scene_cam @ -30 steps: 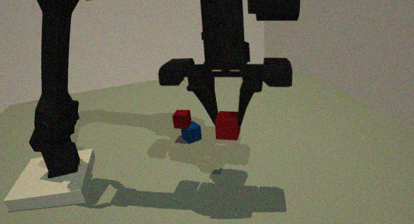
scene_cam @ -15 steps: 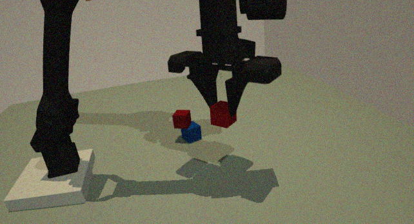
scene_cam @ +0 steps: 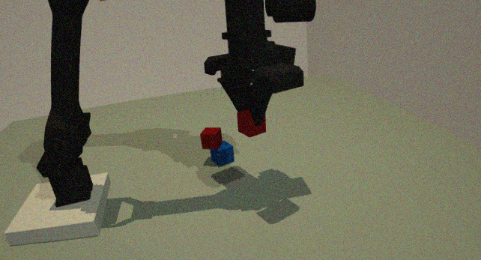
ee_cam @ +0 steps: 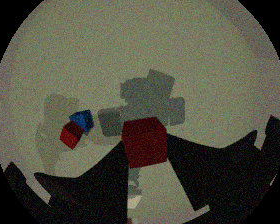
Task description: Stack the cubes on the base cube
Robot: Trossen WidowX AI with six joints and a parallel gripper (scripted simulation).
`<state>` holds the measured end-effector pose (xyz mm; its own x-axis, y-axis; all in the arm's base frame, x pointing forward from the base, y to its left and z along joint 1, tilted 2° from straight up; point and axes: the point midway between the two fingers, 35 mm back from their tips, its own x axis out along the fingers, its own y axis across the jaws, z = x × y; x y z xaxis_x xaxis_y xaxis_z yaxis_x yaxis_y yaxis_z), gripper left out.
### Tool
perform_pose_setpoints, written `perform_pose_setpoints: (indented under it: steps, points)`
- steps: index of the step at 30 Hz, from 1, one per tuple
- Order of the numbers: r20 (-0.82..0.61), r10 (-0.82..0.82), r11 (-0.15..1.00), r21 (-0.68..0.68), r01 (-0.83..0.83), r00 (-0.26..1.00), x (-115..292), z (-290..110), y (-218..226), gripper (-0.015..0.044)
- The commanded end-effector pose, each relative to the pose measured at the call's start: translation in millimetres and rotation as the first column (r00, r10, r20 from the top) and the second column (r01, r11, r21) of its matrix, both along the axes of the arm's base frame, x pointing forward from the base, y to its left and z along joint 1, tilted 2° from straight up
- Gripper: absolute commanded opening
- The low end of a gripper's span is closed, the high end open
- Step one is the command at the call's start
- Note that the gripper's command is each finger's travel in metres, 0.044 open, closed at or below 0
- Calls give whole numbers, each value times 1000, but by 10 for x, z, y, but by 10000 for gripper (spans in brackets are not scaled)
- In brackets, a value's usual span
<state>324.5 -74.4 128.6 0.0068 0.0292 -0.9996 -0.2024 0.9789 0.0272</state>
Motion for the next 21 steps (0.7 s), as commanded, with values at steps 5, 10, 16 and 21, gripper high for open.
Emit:
perform_pose_setpoints:
  steps: [5,10,16,21]
  points:
    - [-1,-188,982,5,188,982,13,5,247,105]
    - [-6,-309,951,7,309,951,12,1,407,105]
    - [-12,-448,894,9,449,894,1,-4,596,105]
    - [-18,-557,831,9,557,831,-17,-8,752,105]
